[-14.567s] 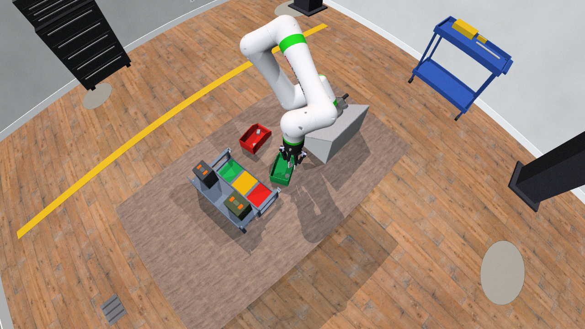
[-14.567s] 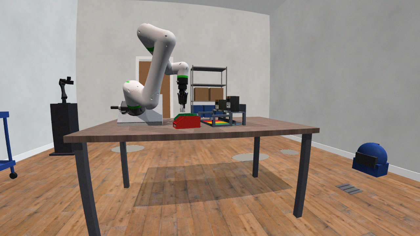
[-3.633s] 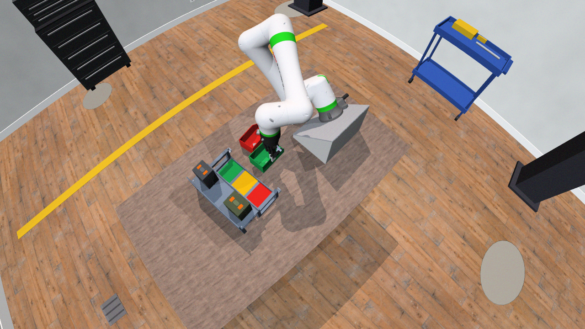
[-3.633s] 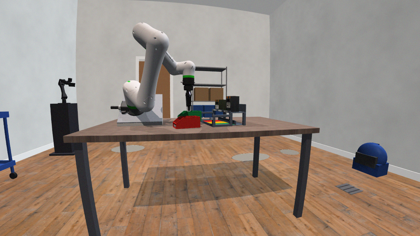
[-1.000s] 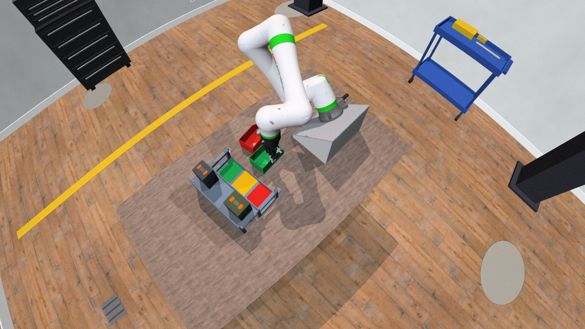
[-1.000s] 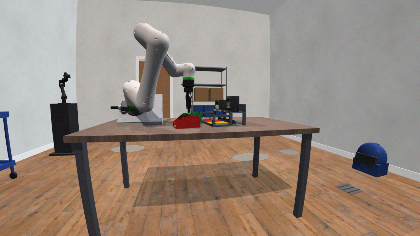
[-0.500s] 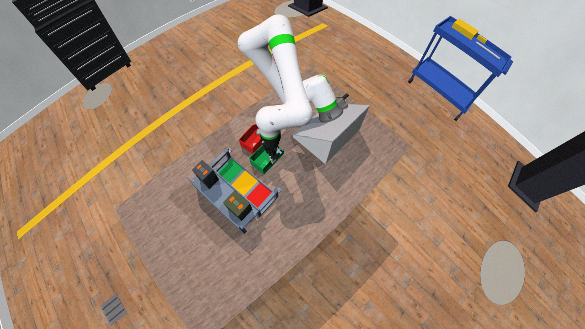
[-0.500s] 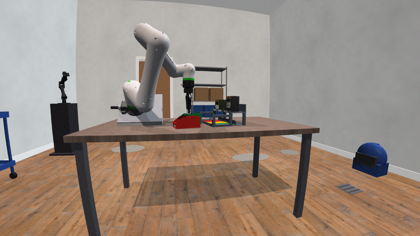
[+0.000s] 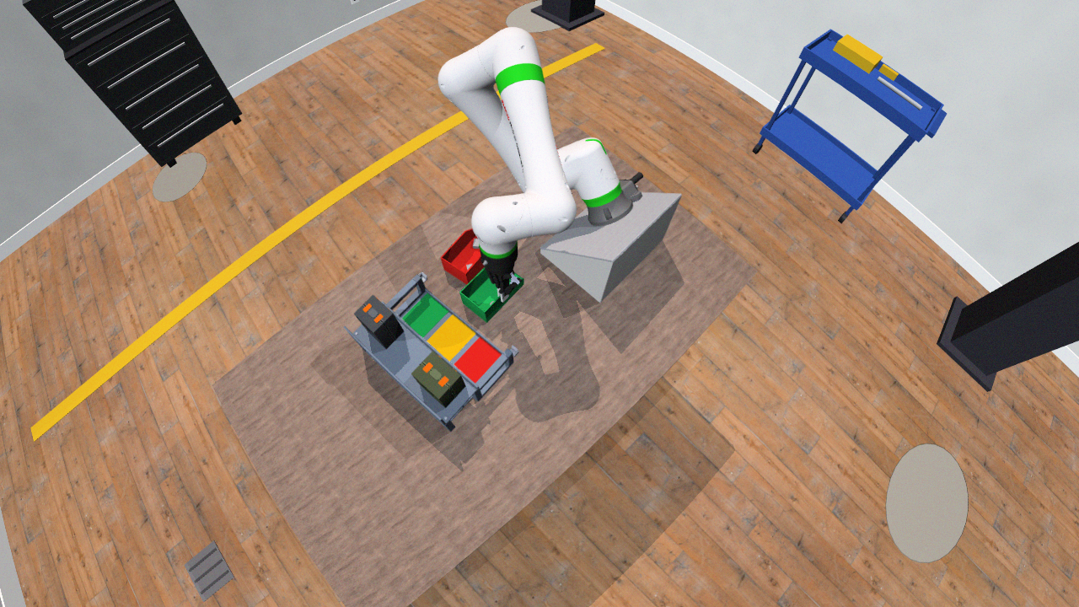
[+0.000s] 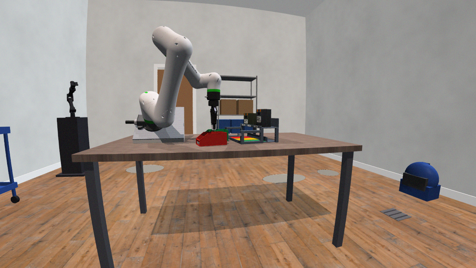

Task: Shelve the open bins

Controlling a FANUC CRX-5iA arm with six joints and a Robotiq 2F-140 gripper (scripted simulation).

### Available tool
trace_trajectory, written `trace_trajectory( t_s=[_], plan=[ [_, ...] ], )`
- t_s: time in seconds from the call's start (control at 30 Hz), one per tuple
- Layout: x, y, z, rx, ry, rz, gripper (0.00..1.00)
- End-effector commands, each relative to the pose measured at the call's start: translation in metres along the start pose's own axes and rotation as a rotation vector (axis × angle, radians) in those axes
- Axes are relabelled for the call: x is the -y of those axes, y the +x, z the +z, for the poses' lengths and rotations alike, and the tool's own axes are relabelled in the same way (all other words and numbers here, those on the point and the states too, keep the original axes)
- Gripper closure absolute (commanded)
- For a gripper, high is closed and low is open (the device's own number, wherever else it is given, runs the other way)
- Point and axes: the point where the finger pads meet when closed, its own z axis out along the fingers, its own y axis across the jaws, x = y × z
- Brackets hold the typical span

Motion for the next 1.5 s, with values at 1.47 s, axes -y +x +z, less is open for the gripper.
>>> trace_trajectory(
  t_s=[1.47],
  plan=[
    [0.0001, 0.0002, 0.0043, 0.000, 0.000, 0.000, 1.00]
  ],
)
